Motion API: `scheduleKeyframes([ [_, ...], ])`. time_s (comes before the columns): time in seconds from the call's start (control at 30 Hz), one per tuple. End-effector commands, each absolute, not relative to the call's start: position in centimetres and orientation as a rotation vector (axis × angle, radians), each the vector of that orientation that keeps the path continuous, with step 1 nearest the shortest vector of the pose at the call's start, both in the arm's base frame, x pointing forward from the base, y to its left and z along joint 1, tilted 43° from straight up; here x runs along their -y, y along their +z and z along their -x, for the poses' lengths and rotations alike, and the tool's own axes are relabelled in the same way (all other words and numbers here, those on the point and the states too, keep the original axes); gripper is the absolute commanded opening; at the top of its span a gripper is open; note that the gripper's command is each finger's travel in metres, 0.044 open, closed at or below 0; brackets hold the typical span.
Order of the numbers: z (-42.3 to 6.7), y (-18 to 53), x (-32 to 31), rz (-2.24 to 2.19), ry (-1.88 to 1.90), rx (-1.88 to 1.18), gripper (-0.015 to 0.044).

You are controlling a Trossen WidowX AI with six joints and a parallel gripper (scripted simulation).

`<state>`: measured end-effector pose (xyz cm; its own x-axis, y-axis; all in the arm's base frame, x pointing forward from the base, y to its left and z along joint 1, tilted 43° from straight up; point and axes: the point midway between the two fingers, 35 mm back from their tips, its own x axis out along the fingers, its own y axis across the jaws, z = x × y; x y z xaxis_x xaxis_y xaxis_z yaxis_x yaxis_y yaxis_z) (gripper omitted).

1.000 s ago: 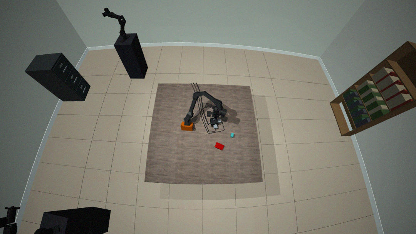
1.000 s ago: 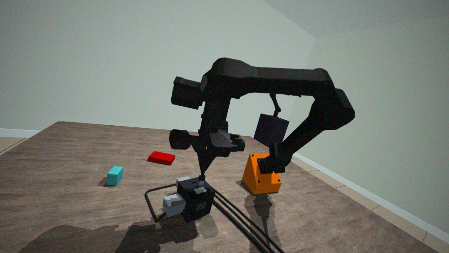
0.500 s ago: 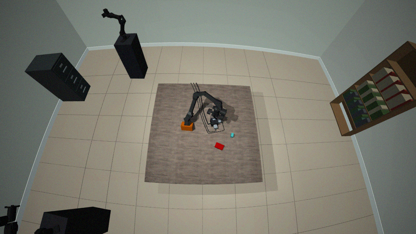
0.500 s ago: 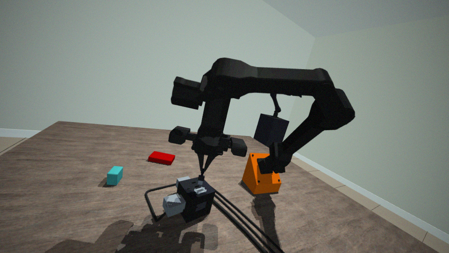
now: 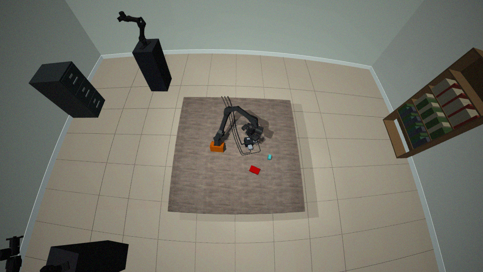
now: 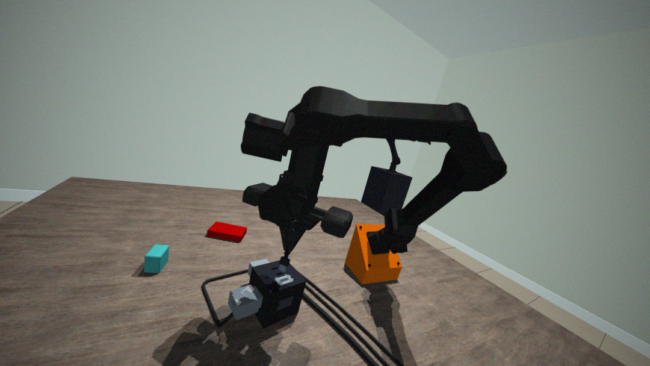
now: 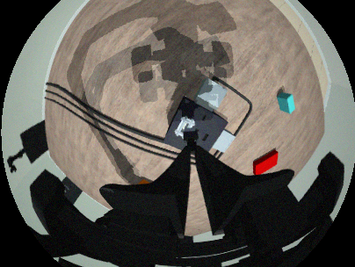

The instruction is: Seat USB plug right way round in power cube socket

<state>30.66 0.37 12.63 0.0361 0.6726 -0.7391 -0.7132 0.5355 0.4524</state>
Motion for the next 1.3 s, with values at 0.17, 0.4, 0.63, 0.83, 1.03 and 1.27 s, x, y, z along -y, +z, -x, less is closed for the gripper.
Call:
scheduleKeyframes([
  [0.17,-30.69,12.64,-0.36,-0.137,0.93,-1.22,0.0],
  [0.4,-30.69,12.64,-0.36,-0.283,0.818,-1.304,0.0],
  [0.63,-30.69,12.64,-0.36,-0.428,0.699,-1.381,0.0],
  [0.83,-30.69,12.64,-0.36,-0.552,0.592,-1.442,0.0],
  [1.03,-30.69,12.64,-0.36,-0.675,0.481,-1.496,0.0],
  [1.27,-30.69,12.64,-0.36,-0.818,0.347,-1.552,0.0],
])
